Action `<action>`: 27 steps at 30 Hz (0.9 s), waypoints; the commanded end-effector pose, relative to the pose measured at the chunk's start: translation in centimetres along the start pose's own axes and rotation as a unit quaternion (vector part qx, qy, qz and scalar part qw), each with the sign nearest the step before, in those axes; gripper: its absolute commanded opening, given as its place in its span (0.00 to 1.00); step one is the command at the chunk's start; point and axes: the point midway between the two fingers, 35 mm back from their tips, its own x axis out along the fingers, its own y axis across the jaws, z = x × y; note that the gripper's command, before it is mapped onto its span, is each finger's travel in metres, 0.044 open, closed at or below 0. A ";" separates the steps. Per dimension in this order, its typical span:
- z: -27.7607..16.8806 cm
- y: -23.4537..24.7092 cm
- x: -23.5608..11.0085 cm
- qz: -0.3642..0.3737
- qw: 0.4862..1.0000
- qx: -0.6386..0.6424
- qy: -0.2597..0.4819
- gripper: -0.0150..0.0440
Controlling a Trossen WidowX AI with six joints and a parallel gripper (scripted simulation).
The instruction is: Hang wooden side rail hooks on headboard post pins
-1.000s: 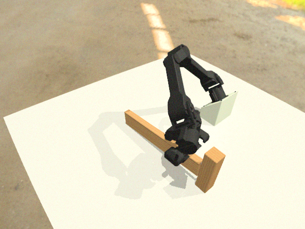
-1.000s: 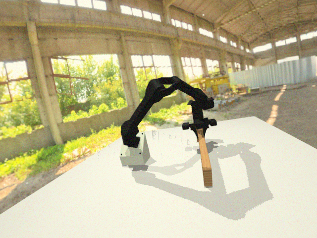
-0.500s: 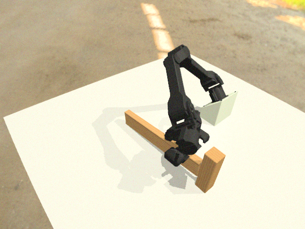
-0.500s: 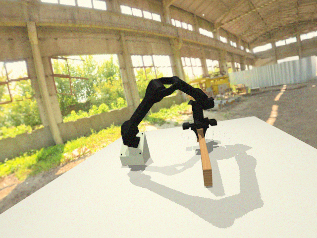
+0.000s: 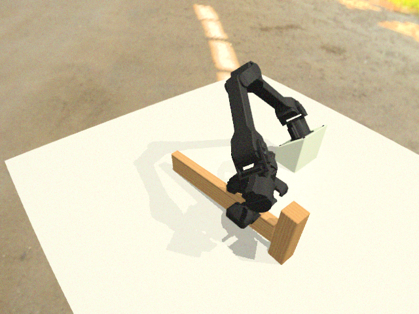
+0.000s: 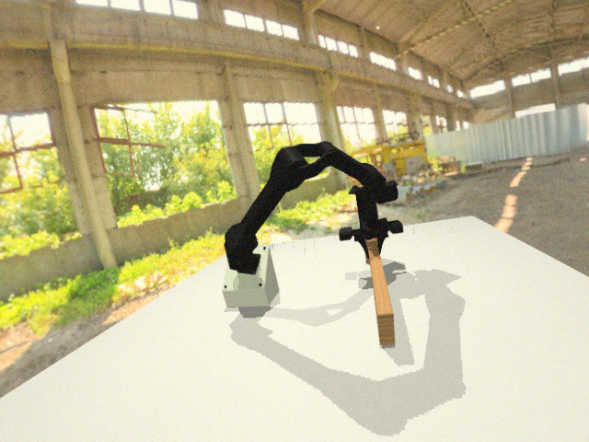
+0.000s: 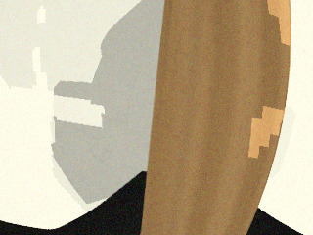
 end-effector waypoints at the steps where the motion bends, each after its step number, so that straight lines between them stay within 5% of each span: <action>1: -0.4 0.0 -0.4 0.006 1.000 -0.001 0.003 0.25; 27: -0.7 -0.1 -0.3 0.006 1.000 -0.001 0.003 0.25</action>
